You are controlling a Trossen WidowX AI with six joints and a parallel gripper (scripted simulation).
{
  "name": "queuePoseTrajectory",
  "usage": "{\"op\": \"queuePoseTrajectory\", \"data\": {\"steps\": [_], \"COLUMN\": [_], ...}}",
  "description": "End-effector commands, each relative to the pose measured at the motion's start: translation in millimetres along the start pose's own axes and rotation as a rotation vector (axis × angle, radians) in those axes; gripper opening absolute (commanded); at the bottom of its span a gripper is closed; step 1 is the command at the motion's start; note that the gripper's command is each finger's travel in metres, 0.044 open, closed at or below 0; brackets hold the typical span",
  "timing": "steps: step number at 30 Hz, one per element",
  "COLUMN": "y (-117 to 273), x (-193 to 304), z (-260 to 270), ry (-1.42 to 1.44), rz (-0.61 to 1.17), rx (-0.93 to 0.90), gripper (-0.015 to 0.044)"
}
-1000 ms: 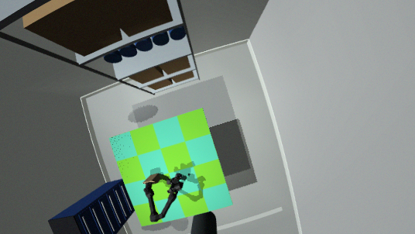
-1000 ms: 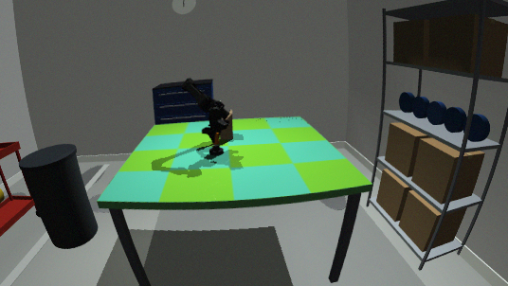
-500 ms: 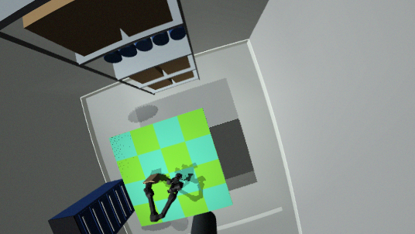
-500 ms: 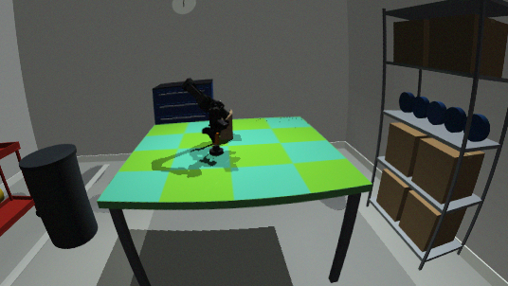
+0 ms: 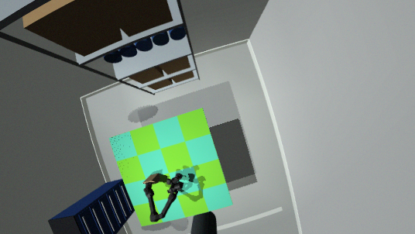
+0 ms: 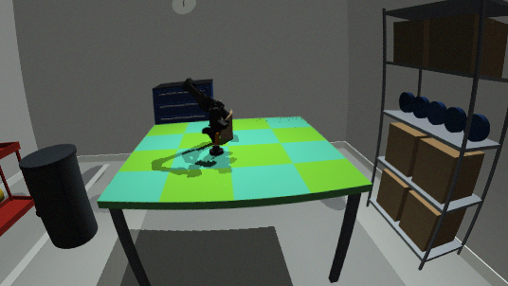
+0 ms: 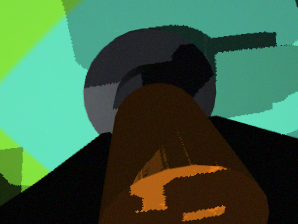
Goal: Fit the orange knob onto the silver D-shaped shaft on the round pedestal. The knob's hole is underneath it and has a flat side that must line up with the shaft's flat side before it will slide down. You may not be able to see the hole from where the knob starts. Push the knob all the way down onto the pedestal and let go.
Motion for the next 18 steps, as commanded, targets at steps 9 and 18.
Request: {"op": "queuePoseTrajectory", "data": {"steps": [9, 18], "y": [5.3, 2.3], "x": [0.1, -1.0], "z": [0.4, -0.1], "ry": [-0.012, -0.064], "rz": [0.002, 0.002], "rx": [0.002, 0.002], "gripper": [0.0000, 0.0000]}}
Point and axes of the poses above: the point midway between the two fingers, 35 mm back from their tips, its own y axis back along the fingers, its own z axis across the jaws, x = y × z, the point moved 5 cm from there along y, back along the fingers, and after that the axes turned 4 degrees about y, right-handed, at the moved point
